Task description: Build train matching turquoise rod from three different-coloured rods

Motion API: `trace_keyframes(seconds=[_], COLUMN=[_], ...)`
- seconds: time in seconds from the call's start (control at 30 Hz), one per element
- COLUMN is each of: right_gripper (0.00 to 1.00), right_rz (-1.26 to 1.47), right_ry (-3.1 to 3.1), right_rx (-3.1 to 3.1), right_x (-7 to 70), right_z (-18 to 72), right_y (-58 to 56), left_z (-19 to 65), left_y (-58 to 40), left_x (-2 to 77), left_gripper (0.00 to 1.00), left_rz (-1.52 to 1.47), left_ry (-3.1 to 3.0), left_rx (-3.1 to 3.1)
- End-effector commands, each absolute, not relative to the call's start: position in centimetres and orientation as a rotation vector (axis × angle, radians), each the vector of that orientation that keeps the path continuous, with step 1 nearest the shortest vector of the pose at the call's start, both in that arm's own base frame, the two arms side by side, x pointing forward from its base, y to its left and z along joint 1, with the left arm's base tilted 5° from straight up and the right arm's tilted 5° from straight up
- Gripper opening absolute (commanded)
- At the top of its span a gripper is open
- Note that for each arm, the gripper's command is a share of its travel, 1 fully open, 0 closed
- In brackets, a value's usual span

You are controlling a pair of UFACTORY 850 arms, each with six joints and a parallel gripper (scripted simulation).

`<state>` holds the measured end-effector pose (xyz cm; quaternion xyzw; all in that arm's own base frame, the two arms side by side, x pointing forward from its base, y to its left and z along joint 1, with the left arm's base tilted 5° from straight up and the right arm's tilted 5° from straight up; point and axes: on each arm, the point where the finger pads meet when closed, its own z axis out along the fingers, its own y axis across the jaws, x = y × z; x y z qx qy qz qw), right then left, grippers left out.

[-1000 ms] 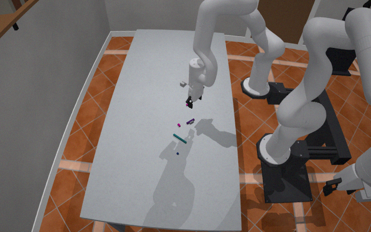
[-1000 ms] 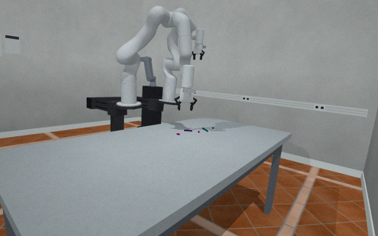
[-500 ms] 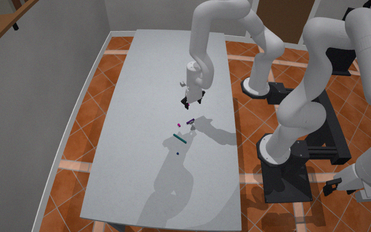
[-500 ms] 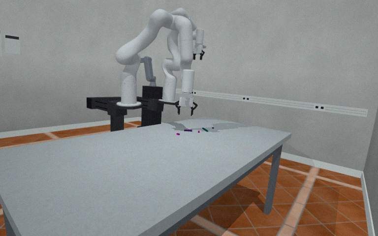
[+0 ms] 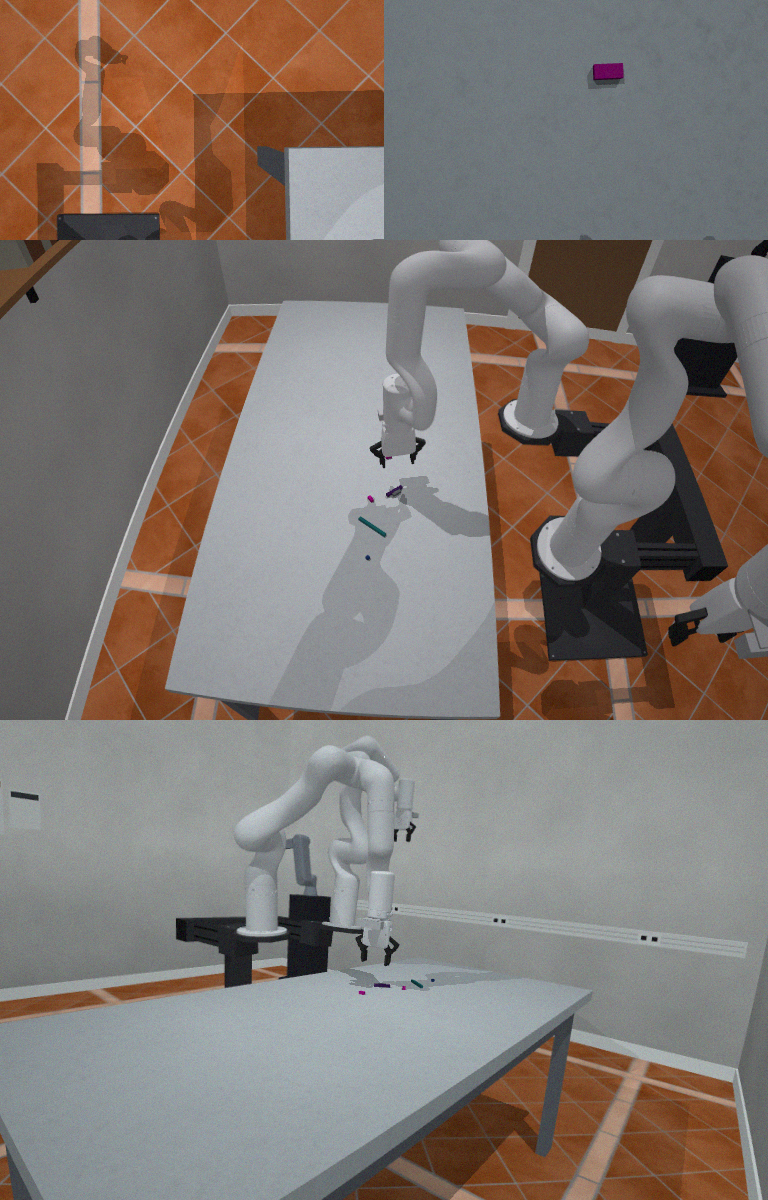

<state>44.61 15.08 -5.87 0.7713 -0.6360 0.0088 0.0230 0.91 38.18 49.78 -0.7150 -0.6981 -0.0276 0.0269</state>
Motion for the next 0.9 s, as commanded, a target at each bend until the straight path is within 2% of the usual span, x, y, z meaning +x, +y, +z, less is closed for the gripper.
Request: trace_keyframes(seconds=[0.0, 0.87], right_gripper=[1.0, 1.0], right_rz=[0.125, 0.115], right_ry=[-2.144, -2.228], right_rx=[2.24, 2.16], right_x=[44.74, 44.7], right_z=[-7.17, -7.86], right_y=[14.75, 14.56], left_z=[49.88, 49.88], left_y=[38.22, 38.22], left_x=[0.91, 0.91], left_gripper=[1.0, 1.0], left_rz=[-0.088, -0.088], left_ry=[-2.155, -2.155], left_rx=[-2.207, -2.207])
